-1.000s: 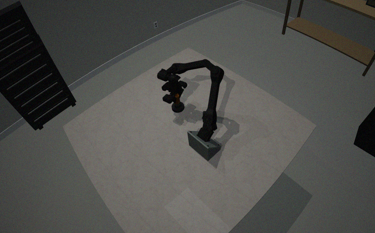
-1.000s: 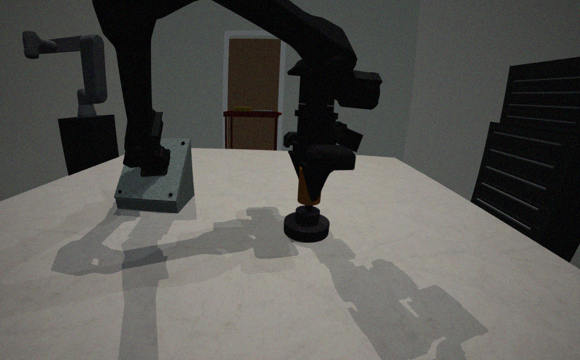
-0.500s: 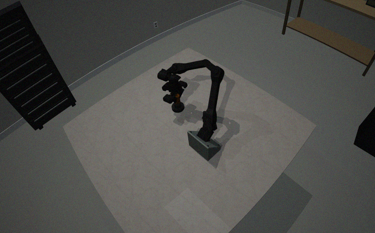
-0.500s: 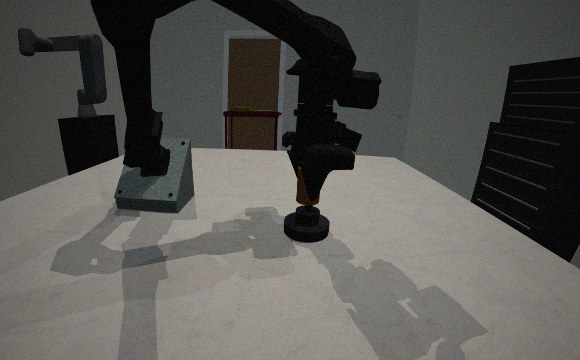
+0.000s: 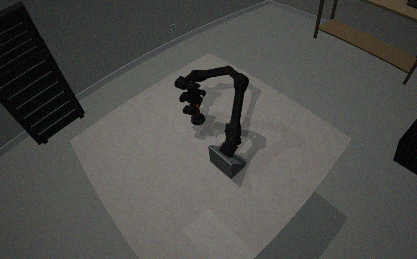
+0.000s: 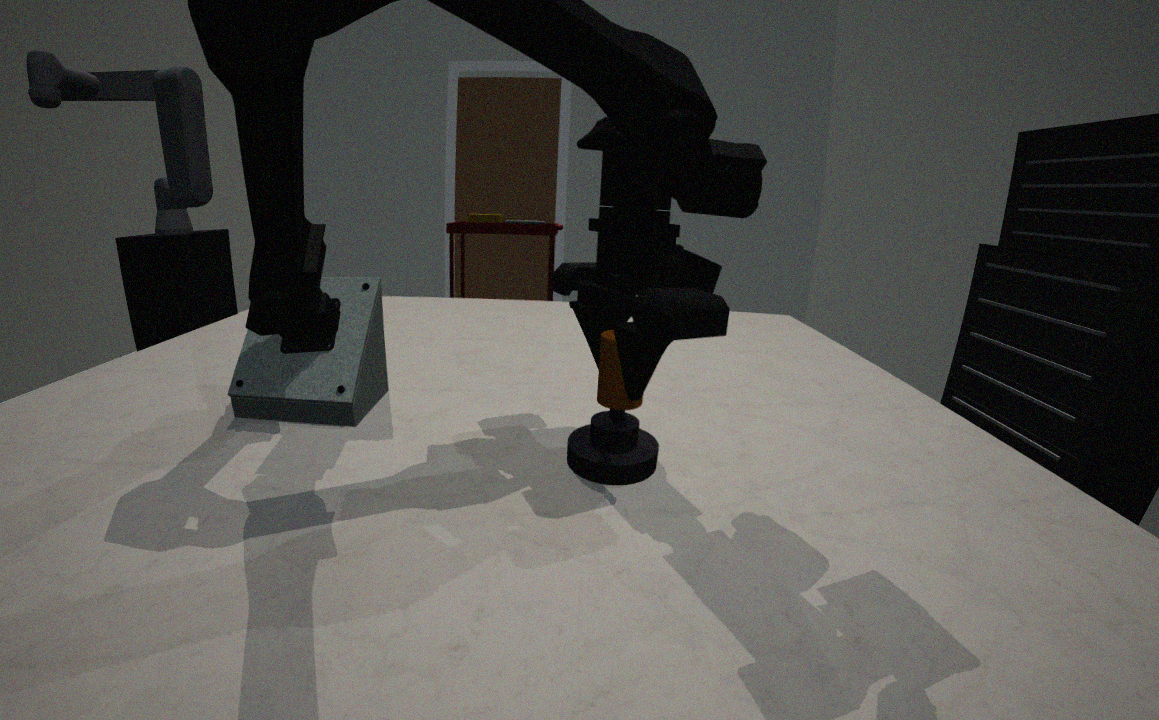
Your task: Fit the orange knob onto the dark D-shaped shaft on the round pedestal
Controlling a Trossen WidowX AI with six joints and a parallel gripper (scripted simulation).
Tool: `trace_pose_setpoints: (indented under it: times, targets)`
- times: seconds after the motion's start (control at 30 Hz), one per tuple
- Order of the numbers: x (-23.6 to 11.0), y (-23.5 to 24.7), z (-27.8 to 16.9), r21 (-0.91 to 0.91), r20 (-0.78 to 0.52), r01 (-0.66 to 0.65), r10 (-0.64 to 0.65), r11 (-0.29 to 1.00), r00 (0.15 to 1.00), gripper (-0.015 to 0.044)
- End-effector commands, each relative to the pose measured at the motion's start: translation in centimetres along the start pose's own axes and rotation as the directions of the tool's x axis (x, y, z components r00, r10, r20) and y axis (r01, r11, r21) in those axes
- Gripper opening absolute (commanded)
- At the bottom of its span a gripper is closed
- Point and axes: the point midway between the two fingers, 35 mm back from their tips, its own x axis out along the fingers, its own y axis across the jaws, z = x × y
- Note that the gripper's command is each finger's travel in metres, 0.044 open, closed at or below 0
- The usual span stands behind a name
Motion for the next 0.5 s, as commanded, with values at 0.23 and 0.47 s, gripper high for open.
trace_pose_setpoints:
  times: [0.23,0.47]
  targets:
    - [-0.03,0.08,0.0,-0.01,0.0,0.001,-0.001,1.0,1.0,0.0]
    - [-0.1,0.04,-0.29,-0.01,0.0,0.001,-0.001,1.0,1.0,0.0]
